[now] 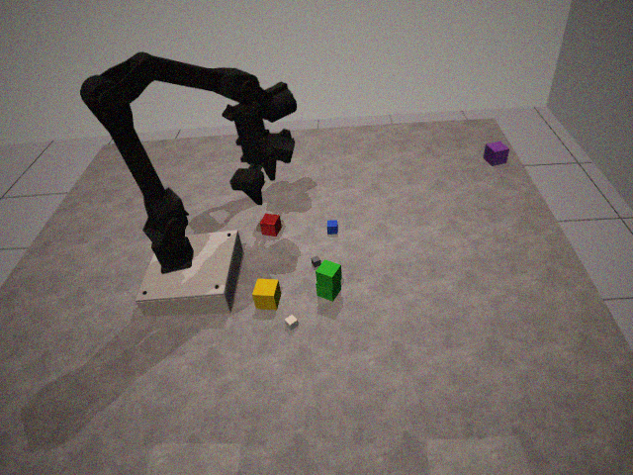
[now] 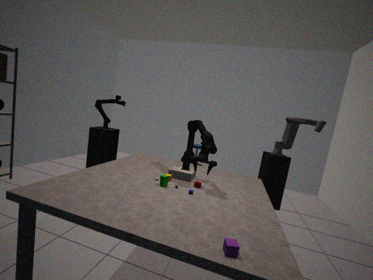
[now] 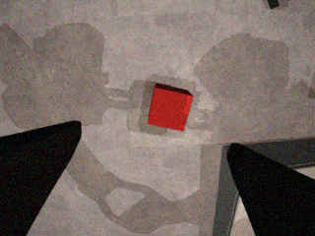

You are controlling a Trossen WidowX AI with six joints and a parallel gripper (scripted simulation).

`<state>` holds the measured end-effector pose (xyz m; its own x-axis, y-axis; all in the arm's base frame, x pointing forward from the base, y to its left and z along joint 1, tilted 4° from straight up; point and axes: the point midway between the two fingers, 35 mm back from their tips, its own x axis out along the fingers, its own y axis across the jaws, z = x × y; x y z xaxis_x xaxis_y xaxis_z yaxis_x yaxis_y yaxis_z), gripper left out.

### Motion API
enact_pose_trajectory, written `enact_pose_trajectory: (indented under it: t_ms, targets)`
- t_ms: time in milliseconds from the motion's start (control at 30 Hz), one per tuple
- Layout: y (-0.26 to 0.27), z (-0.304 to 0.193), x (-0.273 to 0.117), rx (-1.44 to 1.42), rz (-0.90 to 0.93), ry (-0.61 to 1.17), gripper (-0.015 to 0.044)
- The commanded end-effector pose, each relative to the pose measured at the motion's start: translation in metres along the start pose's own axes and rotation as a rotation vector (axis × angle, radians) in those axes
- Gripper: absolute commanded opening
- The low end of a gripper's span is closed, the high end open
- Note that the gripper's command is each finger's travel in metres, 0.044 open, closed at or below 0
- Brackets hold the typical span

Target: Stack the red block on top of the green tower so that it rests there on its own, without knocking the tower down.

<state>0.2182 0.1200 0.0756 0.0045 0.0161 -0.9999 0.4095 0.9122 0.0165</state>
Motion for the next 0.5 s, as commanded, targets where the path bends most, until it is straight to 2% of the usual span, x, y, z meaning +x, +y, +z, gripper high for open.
enact_pose_trajectory:
  t_ms: [0,233,467]
  targets:
    - [-0.010,0.000,0.002,0.056,-0.029,0.041,0.0440]
    - [-0.009,0.000,0.005,0.056,-0.029,0.041,0.0440]
    - [-0.011,-0.001,0.049,0.056,-0.029,0.042,0.0440]
